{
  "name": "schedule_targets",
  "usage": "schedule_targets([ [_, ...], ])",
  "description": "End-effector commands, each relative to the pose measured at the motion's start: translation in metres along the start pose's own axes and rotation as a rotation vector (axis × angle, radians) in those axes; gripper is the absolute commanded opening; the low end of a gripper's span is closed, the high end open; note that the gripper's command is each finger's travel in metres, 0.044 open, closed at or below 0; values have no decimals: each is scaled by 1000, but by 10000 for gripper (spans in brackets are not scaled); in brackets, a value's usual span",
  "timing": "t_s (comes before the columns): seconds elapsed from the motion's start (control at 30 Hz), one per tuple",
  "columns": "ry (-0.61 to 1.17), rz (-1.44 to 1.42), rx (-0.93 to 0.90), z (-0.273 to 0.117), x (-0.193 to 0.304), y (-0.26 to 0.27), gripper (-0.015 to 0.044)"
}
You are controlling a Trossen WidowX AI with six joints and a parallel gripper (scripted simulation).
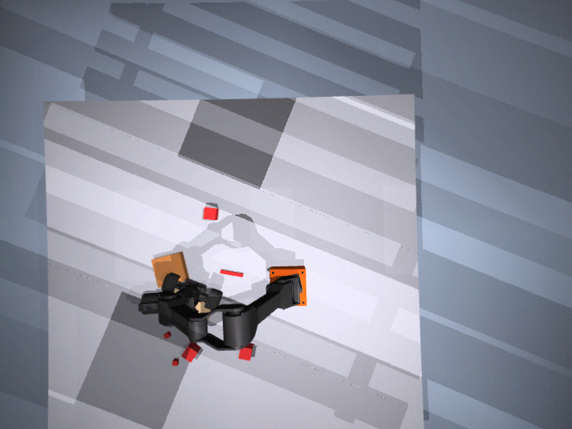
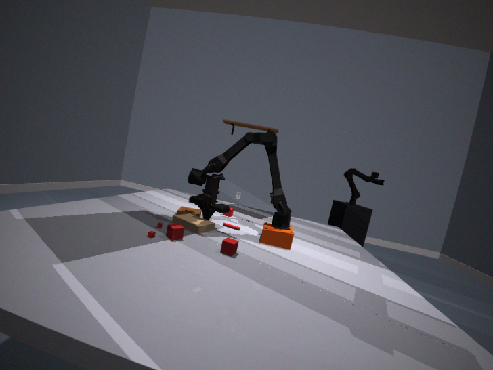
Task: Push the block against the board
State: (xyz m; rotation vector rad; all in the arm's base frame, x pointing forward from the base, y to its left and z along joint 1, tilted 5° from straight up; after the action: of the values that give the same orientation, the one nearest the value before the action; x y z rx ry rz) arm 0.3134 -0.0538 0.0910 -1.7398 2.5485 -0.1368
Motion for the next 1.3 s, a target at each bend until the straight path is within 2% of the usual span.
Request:
schedule_targets([
  [0.0, -4, 2, 5, -1, -4, -2, 0],
  [1.27, -7, 2, 5, -1, -40, -10, 0],
])
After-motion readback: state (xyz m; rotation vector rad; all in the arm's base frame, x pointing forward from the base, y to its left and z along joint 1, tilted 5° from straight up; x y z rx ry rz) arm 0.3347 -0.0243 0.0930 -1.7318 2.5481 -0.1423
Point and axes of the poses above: the point midway between the two fingers, 35 mm back from their tips, its own z axis out along the fingers, its own y axis across the jaws, x = y × z, the point moved 8 cm from there along -z, back along the fingers, and after that the axes turned 12 degrees about -z, right-handed, at the moved point
